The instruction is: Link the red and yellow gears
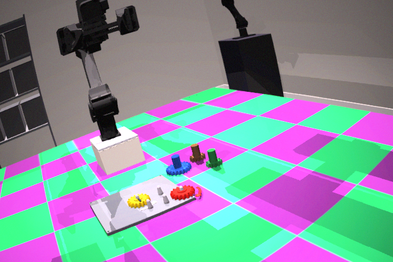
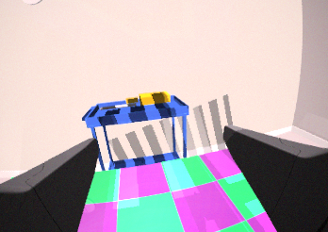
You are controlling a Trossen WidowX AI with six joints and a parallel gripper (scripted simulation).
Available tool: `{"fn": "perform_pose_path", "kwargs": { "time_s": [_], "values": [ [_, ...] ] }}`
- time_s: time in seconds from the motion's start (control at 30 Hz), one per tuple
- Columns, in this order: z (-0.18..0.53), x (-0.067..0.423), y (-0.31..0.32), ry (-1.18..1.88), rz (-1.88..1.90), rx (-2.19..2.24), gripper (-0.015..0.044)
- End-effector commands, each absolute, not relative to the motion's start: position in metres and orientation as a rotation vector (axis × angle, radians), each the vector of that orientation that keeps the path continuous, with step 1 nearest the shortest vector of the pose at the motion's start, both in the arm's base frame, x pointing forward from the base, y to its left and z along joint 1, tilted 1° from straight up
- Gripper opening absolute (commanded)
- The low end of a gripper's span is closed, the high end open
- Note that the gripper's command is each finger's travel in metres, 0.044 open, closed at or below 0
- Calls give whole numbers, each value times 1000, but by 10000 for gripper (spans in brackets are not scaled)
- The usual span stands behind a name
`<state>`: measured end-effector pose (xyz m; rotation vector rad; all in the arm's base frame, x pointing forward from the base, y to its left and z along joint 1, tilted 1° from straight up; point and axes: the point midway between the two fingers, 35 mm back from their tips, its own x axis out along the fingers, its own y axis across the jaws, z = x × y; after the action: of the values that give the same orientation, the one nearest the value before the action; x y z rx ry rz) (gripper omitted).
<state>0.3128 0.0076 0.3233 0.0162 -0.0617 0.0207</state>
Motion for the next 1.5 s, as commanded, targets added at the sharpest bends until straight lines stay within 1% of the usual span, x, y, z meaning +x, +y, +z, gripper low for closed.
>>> {"fn": "perform_pose_path", "kwargs": {
  "time_s": [0.0, 0.03, 0.2, 0.37, 0.53, 0.77, 0.83, 1.07, 1.2, 1.47],
  "values": [
    [321, 314, 9, -51, 25, 15, 426],
    [316, 319, 13, -19, 38, 12, 440],
    [254, 347, 60, 297, 168, -43, 440],
    [186, 353, 114, 632, 312, -147, 440],
    [119, 332, 162, 962, 450, -297, 440],
    [43, 273, 207, 1395, 609, -575, 440],
    [37, 266, 209, 1434, 621, -604, 440],
    [37, 264, 207, 1434, 620, -605, 440],
    [22, 265, 208, 1434, 620, -605, 440],
    [16, 265, 208, 1434, 620, -605, 440]
  ]
}}
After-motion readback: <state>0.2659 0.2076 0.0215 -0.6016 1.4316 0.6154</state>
